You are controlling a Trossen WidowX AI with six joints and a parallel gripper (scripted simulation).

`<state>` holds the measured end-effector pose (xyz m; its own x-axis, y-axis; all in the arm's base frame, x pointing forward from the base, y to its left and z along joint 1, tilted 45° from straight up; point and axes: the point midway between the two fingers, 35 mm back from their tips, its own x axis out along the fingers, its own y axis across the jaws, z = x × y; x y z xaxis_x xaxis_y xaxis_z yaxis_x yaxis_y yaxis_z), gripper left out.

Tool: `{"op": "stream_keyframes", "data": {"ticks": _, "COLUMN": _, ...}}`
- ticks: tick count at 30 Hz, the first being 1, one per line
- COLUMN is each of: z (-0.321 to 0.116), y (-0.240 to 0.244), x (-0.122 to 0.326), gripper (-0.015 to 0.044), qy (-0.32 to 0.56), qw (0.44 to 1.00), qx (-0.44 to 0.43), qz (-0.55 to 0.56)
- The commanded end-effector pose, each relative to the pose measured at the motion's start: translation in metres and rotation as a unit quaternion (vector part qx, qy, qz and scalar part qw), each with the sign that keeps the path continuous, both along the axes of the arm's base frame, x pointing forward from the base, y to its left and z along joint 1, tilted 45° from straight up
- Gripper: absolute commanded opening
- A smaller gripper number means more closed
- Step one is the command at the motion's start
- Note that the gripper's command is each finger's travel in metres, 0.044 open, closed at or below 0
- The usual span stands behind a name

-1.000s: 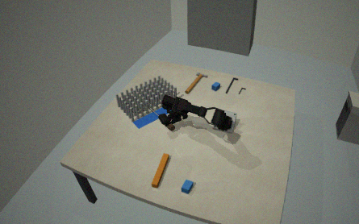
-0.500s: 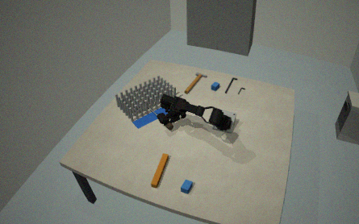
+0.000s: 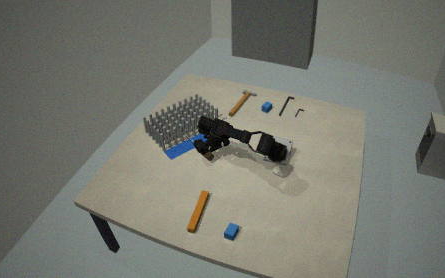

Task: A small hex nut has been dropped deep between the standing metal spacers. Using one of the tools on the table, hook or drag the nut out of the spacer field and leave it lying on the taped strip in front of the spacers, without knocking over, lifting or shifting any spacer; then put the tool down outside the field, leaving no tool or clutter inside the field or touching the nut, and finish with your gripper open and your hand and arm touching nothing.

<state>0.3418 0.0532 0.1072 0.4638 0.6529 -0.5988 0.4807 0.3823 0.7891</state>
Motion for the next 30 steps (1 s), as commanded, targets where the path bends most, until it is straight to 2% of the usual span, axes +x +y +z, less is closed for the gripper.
{"op": "stream_keyframes", "data": {"ticks": 1, "z": 0.000, "y": -0.001, "x": 0.003, "gripper": 0.0000, "qy": -0.003, "qw": 1.000, "qx": 0.000, "qz": 0.003}}
{"op": "stream_keyframes", "data": {"ticks": 30, "z": -0.006, "y": -0.007, "x": 0.018, "gripper": 0.0000, "qy": -0.004, "qw": 1.000, "qx": 0.000, "qz": 0.003}}
